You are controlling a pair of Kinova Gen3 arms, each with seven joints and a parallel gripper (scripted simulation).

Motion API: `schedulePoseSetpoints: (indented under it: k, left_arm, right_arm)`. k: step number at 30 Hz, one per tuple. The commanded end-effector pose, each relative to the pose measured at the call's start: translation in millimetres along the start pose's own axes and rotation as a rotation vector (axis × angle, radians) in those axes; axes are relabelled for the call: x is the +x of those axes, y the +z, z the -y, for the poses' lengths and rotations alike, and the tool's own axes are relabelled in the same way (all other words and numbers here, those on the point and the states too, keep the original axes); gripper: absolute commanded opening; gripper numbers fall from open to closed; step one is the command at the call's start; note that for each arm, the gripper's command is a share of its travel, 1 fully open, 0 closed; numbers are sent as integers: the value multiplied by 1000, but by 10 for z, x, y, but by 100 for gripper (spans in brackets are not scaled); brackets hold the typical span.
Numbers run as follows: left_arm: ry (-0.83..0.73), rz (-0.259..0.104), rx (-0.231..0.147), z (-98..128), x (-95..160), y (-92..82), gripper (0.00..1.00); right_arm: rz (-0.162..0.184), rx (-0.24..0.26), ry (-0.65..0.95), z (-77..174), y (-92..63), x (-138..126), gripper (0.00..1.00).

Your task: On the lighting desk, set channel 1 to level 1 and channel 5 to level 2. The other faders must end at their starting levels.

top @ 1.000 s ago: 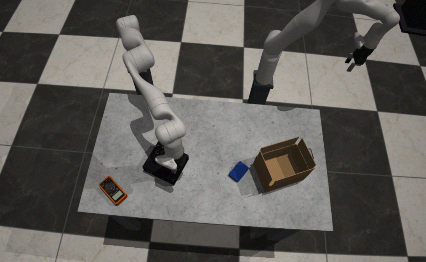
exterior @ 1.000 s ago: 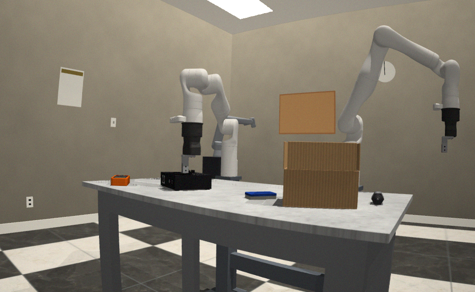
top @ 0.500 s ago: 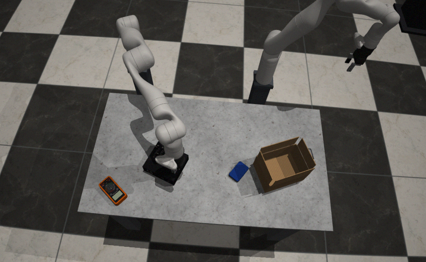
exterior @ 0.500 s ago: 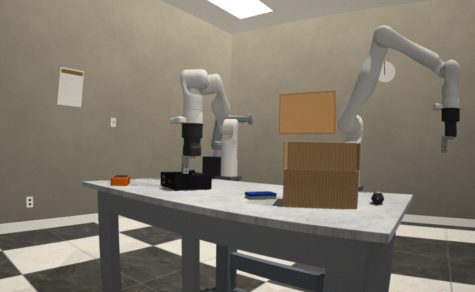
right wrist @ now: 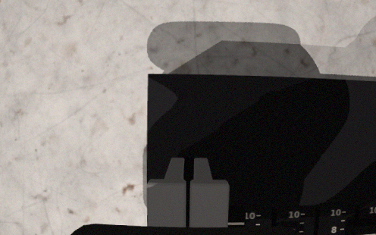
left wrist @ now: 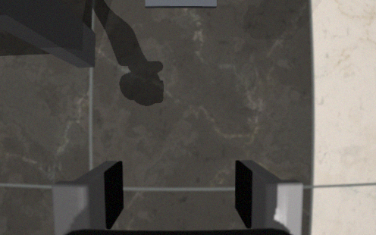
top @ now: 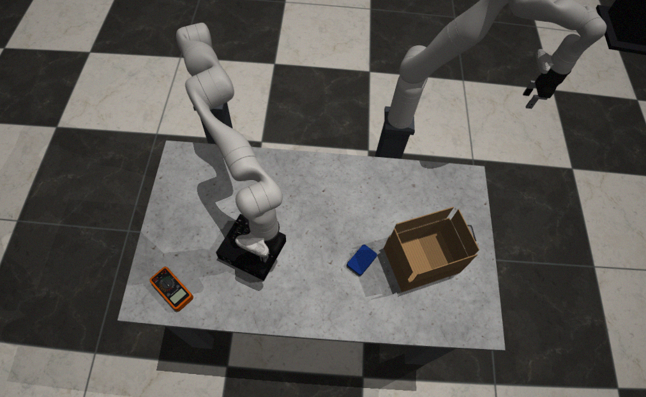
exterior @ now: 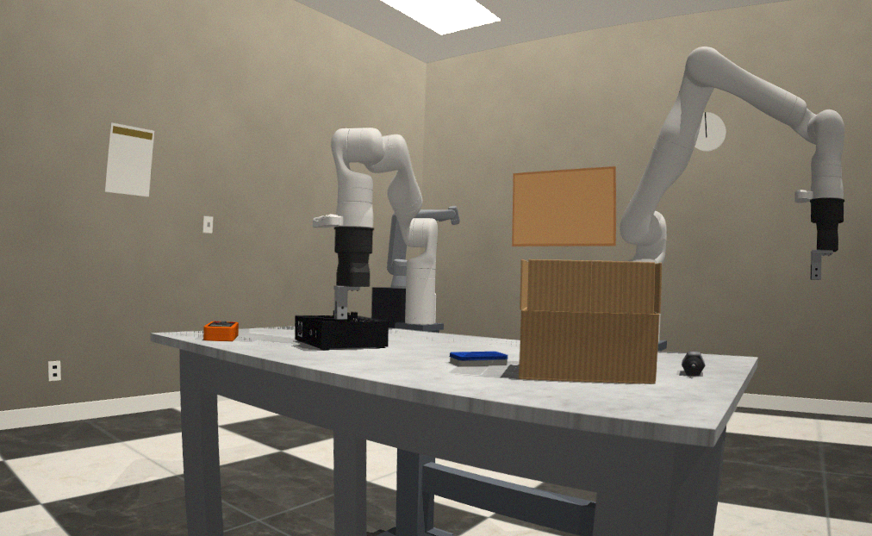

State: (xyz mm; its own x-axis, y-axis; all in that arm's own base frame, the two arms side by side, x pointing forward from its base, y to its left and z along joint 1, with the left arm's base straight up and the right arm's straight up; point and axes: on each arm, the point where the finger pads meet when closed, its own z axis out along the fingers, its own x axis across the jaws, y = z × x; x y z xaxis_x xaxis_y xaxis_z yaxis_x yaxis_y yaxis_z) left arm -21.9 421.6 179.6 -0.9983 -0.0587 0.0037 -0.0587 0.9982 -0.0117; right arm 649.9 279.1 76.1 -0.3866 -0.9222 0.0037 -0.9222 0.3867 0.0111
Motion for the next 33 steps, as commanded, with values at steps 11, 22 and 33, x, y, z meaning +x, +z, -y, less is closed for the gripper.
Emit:
schedulePoseSetpoints:
  k: [11,22,33]
  left_arm:
    - [7,4,-12,-29,-3,-8,100]
    - [7,4,-12,-29,-3,-8,100]
    - [7,4,-12,-29,-3,-8,100]
  right_arm:
    - [4,11,5,-21,-34,-8,0]
    - [4,11,5,-79,-33,-8,0]
    - [4,11,5,-134,-33,-8,0]
